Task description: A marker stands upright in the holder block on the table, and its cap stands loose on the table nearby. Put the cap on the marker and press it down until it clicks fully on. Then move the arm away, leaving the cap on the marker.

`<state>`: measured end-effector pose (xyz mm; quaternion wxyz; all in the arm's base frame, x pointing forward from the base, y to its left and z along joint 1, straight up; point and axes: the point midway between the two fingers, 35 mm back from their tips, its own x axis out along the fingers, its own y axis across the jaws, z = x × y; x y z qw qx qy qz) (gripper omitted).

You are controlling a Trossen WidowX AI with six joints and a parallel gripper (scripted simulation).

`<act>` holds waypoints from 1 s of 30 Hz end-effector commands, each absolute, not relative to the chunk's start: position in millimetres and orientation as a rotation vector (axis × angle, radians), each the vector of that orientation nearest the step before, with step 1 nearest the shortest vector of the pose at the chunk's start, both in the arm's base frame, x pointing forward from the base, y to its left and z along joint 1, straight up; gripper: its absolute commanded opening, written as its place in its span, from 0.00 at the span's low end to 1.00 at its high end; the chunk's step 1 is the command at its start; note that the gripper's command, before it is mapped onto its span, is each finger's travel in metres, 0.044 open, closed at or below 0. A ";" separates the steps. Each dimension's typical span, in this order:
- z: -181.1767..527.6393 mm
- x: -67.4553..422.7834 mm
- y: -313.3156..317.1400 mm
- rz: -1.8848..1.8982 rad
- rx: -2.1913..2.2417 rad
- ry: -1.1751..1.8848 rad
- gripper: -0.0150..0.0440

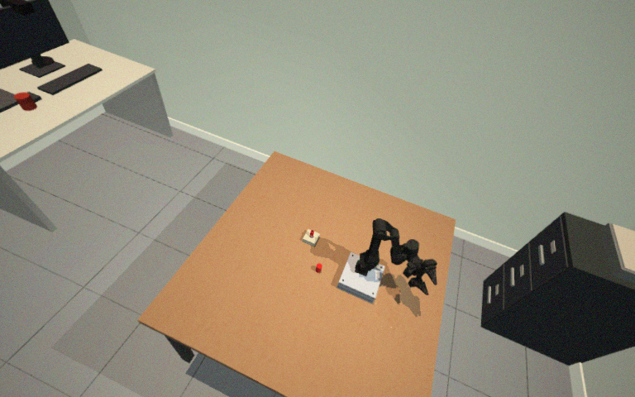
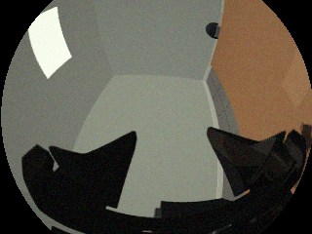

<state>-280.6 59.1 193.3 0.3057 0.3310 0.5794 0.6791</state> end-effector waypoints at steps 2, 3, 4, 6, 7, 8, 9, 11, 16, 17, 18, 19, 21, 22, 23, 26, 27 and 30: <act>192.6 -283.4 55.1 1.845 0.840 1.505 0.84; 191.5 -287.8 47.3 1.906 0.791 1.481 0.80; 190.3 -294.0 32.4 1.972 0.732 1.485 0.75; 187.8 -303.4 0.3 2.078 0.625 1.529 0.67; 186.5 -306.7 -16.3 2.130 0.570 1.550 0.67; 185.0 -308.9 -33.1 2.182 0.513 1.569 0.67; 183.4 -310.2 -50.2 2.233 0.454 1.588 0.67; 180.2 -309.6 -84.4 2.333 0.334 1.621 0.67; 171.4 -290.3 -168.2 2.570 0.008 1.678 0.67; 169.4 -283.5 -184.3 2.616 -0.062 1.684 0.67; 167.3 -275.7 -199.9 2.660 -0.133 1.688 0.67; 165.2 -266.9 -215.2 2.703 -0.206 1.691 0.67; 160.6 -246.6 -244.2 2.787 -0.358 1.688 0.67; 158.0 -235.0 -257.8 2.827 -0.438 1.683 0.67; 155.5 -222.6 -270.7 2.866 -0.518 1.676 0.67; 147.6 -181.0 -304.8 2.975 -0.769 1.635 0.67; 144.8 -165.8 -314.5 3.008 -0.856 1.616 0.67; 136.6 -117.3 -337.8 3.098 -1.121 1.536 0.67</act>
